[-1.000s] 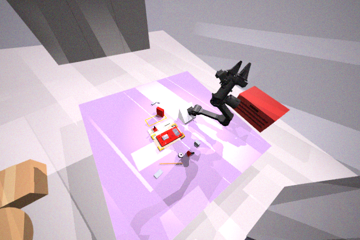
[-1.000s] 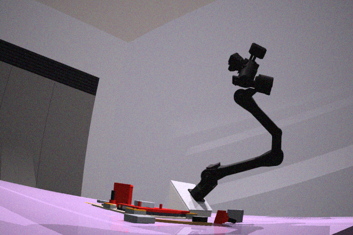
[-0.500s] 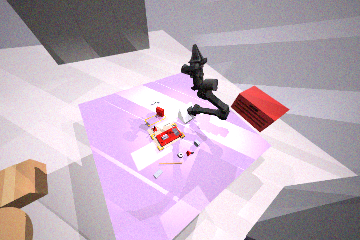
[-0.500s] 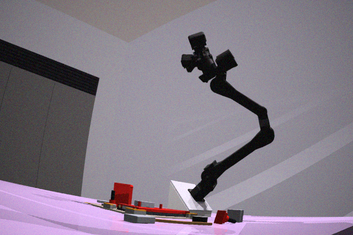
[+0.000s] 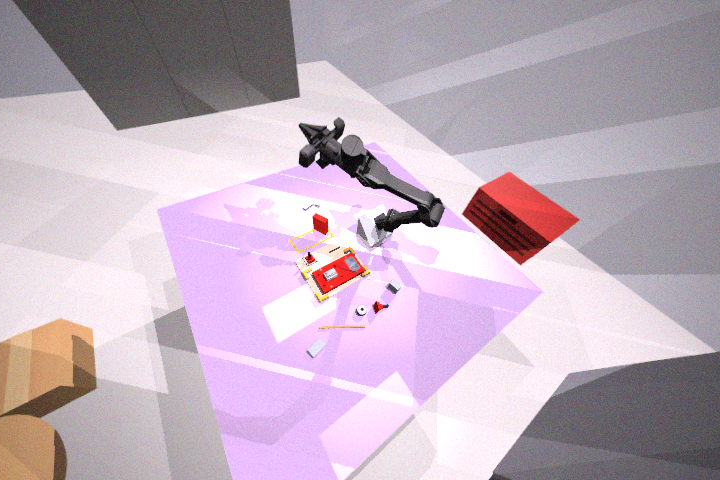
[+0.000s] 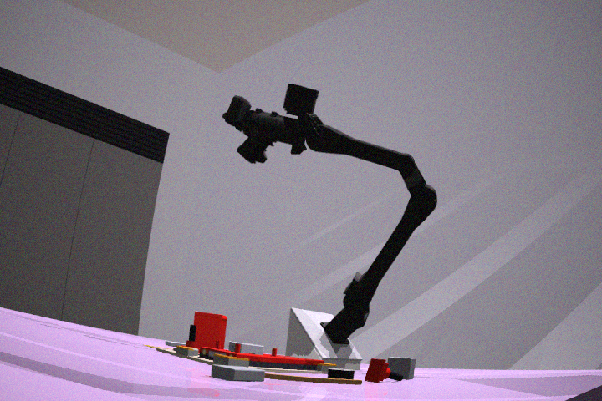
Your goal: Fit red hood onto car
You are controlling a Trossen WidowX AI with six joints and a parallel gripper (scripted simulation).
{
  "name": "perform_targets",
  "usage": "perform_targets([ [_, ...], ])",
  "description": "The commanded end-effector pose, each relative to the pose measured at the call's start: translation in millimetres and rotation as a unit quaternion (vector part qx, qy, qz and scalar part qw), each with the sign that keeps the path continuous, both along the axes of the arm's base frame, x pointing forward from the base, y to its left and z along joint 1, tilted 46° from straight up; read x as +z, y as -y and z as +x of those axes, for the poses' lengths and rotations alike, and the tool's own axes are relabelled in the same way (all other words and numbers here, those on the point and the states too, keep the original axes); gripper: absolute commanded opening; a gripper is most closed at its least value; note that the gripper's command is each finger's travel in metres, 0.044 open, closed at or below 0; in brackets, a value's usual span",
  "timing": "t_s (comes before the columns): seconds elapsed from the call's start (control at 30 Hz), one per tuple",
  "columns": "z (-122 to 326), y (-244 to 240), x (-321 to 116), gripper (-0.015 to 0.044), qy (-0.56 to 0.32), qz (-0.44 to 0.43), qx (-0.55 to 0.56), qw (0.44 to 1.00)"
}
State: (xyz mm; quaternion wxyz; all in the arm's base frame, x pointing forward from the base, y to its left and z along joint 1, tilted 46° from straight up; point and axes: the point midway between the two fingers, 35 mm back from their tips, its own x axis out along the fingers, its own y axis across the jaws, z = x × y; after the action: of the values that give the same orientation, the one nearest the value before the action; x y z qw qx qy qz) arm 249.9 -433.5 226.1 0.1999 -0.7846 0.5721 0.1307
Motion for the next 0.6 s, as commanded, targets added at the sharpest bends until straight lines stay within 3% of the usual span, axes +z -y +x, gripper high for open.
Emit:
perform_targets([
  [0.0,18.9,-11.6,-58.3,0.0,-0.041,0.094,0.049,0.993],
  [0.27,38.5,-70.9,-174.4,0.0,-0.11,0.32,0.135,0.931],
  [0.57,31.1,-170.8,-261.5,0.0,-0.157,0.577,0.178,0.782],
])
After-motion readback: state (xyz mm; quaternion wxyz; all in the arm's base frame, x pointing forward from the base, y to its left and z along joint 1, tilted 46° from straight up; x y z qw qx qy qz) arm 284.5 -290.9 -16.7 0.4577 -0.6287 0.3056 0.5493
